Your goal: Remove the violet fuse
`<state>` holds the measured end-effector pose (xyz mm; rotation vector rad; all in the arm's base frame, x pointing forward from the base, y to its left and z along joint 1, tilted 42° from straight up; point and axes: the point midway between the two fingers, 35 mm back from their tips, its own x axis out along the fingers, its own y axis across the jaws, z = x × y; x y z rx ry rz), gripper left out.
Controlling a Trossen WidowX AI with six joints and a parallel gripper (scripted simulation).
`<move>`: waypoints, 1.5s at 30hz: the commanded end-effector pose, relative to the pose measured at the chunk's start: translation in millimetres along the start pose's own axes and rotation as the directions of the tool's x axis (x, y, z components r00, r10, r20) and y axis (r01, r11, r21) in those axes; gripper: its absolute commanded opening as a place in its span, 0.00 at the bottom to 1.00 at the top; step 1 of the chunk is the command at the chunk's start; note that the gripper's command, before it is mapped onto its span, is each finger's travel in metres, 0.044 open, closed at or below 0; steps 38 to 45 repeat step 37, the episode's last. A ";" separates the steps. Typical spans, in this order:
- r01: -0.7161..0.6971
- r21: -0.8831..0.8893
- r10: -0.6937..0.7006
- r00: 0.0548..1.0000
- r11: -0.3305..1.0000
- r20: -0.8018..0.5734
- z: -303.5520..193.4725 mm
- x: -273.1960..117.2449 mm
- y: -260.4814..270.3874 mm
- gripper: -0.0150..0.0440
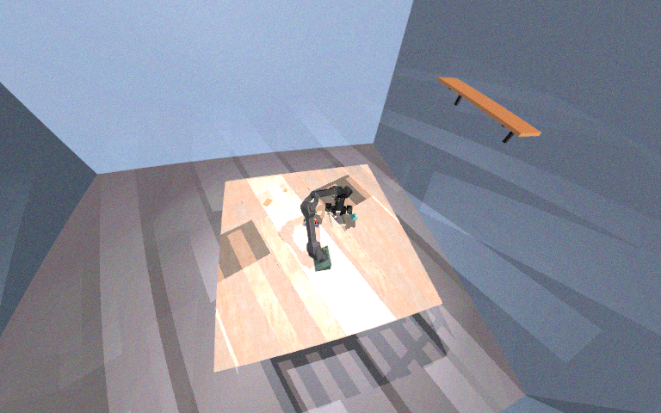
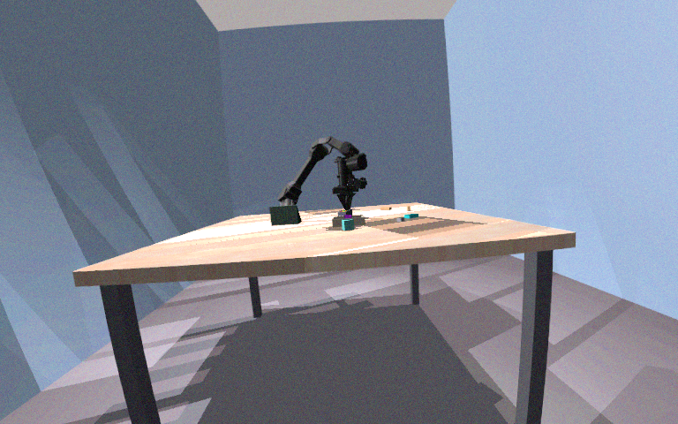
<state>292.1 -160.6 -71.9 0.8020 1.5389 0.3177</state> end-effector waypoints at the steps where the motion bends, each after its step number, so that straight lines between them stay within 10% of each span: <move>1: 0.001 -0.001 -0.001 1.000 1.000 0.000 0.1 -0.1 0.1 0.65; 5: 0.000 0.000 0.000 1.000 1.000 0.000 0.2 -2.1 0.0 0.81; 45: -0.010 0.013 0.010 1.000 1.000 0.000 -1.4 -36.2 -0.5 0.81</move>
